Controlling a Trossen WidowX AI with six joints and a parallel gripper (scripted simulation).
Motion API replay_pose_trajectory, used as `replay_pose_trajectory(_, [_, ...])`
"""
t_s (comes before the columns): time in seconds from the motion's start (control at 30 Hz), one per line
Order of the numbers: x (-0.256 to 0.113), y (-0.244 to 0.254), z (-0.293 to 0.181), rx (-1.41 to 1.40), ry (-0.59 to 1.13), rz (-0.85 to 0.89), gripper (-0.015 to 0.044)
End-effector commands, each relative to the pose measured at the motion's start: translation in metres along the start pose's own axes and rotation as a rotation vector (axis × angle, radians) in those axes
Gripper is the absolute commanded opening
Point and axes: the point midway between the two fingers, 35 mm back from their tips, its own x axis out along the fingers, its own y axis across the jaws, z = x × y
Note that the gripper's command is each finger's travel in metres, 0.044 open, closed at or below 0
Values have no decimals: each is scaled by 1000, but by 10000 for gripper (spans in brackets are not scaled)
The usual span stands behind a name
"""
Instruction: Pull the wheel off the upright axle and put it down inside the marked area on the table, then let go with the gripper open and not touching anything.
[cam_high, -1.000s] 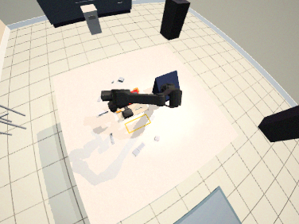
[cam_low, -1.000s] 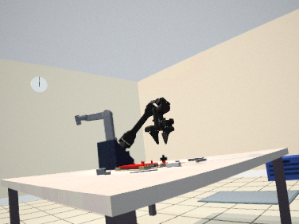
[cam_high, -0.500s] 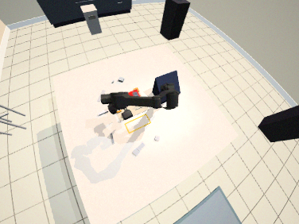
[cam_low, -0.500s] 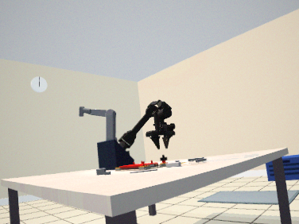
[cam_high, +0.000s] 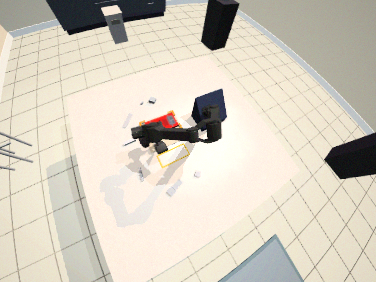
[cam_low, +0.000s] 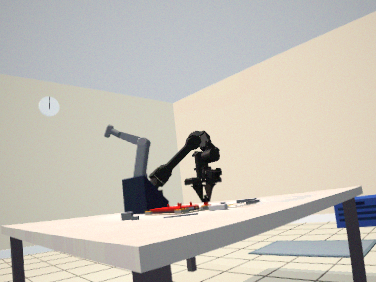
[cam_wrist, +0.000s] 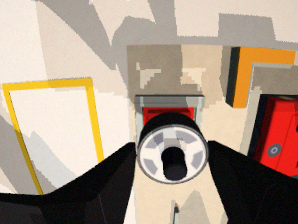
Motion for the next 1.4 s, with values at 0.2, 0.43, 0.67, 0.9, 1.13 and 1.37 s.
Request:
replay_pose_trajectory(0.2, [0, 0, 0, -3, 1, 0, 115])
replay_pose_trajectory(0.43, [-2, 0, 0, -2, 1, 0, 0])
replay_pose_trajectory(0.67, [-4, 0, 0, -2, 1, 0, 0])
replay_pose_trajectory(0.9, [-6, 0, 0, -2, 0, 0, 0])
replay_pose_trajectory(1.13, [-9, 0, 0, -1, 0, 0, 0])
replay_pose_trajectory(1.37, [-11, 0, 0, -1, 0, 0, 0])
